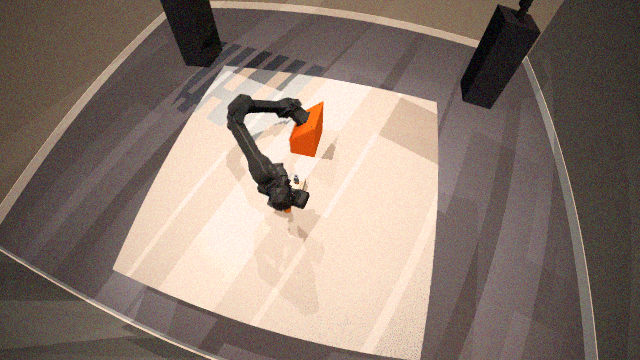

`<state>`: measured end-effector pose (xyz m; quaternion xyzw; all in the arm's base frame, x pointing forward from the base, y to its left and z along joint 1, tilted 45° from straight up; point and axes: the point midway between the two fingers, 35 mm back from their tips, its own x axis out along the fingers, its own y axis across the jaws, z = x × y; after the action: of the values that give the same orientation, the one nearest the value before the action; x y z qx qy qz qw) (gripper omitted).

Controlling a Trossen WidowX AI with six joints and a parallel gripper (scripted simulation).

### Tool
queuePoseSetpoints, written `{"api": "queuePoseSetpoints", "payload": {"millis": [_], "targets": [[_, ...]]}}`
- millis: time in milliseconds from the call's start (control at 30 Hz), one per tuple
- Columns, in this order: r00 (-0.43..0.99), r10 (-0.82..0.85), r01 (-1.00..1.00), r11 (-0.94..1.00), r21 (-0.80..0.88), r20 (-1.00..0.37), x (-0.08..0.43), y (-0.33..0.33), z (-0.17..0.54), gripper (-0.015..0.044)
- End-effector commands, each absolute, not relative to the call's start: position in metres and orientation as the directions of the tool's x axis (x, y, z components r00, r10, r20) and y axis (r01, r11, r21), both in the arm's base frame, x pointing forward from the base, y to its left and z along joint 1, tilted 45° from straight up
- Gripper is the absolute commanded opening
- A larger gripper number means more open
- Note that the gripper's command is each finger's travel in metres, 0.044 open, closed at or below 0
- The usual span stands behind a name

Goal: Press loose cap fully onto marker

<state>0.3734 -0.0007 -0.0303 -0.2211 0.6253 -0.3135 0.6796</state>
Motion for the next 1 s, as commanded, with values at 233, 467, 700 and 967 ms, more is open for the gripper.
{"api": "queuePoseSetpoints", "payload": {"millis": [233,467,700,967], "targets": [[0.02,-0.706,0.144,0.702,-0.697,-0.707,0.373,-0.013,-0.043,0.0258],[0.02,-0.706,0.144,0.702,-0.697,-0.707,0.374,-0.021,-0.051,0.0258],[0.02,-0.707,0.144,0.702,-0.698,-0.707,0.374,-0.029,-0.059,0.0258],[0.02,-0.708,0.144,0.701,-0.698,-0.706,0.374,-0.038,-0.068,0.0258]]}}
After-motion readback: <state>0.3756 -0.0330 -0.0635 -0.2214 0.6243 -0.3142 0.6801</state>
